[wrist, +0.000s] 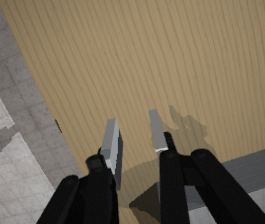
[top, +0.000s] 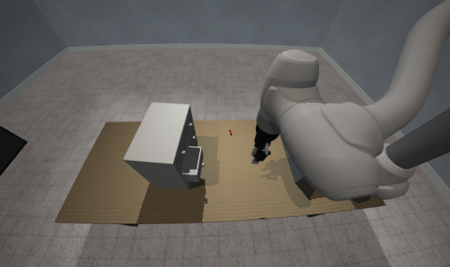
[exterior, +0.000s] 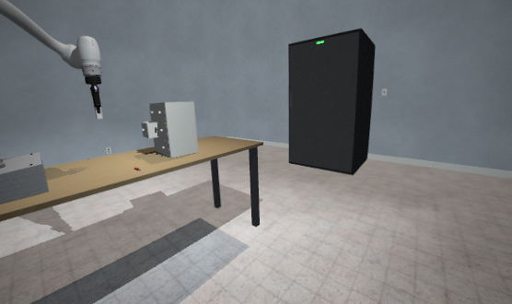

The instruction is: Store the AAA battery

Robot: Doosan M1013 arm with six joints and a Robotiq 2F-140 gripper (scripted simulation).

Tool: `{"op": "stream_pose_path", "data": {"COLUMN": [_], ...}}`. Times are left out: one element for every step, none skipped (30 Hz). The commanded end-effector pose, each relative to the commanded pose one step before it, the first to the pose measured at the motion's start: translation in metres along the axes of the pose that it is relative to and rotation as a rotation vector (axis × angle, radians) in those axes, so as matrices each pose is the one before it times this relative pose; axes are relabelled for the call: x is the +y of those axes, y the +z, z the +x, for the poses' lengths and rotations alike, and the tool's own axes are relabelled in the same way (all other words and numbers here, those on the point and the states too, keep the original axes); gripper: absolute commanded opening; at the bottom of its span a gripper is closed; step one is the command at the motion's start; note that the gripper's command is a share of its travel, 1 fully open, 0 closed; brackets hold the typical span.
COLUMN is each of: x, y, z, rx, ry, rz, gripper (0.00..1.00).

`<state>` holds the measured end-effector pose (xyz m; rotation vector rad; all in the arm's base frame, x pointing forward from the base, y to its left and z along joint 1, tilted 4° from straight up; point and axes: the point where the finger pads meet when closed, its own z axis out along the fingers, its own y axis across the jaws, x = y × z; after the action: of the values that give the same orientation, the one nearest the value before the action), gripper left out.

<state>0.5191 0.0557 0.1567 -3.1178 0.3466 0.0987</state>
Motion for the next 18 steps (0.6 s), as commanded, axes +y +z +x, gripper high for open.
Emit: {"op": "stream_pose_path", "data": {"x": [-0.00094, 0.00000, 0.00000, 0.00000, 0.00000, 0.00000, 0.00000, 0.00000, 0.00000, 0.00000, 0.00000, 0.00000, 0.00000, 0.00000, 0.00000, 0.00000, 0.00000, 0.00000], "y": [0.00055, 0.00000, 0.00000, 0.00000, 0.00000, 0.00000, 0.00000, 0.00000, 0.00000, 0.00000, 0.00000, 0.00000, 0.00000, 0.00000, 0.00000, 0.00000, 0.00000, 0.00000], "z": [-0.00031, 0.00000, 0.00000, 0.00000, 0.00000, 0.00000, 0.00000, 0.00000, 0.00000, 0.00000, 0.00000, 0.00000, 0.00000, 0.00000, 0.00000, 0.00000, 0.00000, 0.00000], "rx": [-0.00921, 0.00000, 0.00000, 0.00000, 0.00000, 0.00000, 0.00000, 0.00000, 0.00000, 0.00000, 0.00000, 0.00000, 0.00000, 0.00000, 0.00000, 0.00000, 0.00000, 0.00000], "ry": [0.00174, 0.00000, 0.00000, 0.00000, 0.00000, 0.00000, 0.00000, 0.00000, 0.00000, 0.00000, 0.00000, 0.00000, 0.00000, 0.00000, 0.00000, 0.00000, 0.00000, 0.00000], "rz": [-0.00604, 0.00000, 0.00000, 0.00000, 0.00000, 0.00000, 0.00000, 0.00000, 0.00000, 0.00000, 0.00000, 0.00000, 0.00000, 0.00000, 0.00000, 0.00000, 0.00000, 0.00000], "gripper": [0.20, 0.20, 0.20, 0.20, 0.20, 0.20, 0.20, 0.20, 1.00, 1.00, 1.00, 1.00, 1.00, 1.00, 1.00, 1.00, 1.00, 1.00]}}
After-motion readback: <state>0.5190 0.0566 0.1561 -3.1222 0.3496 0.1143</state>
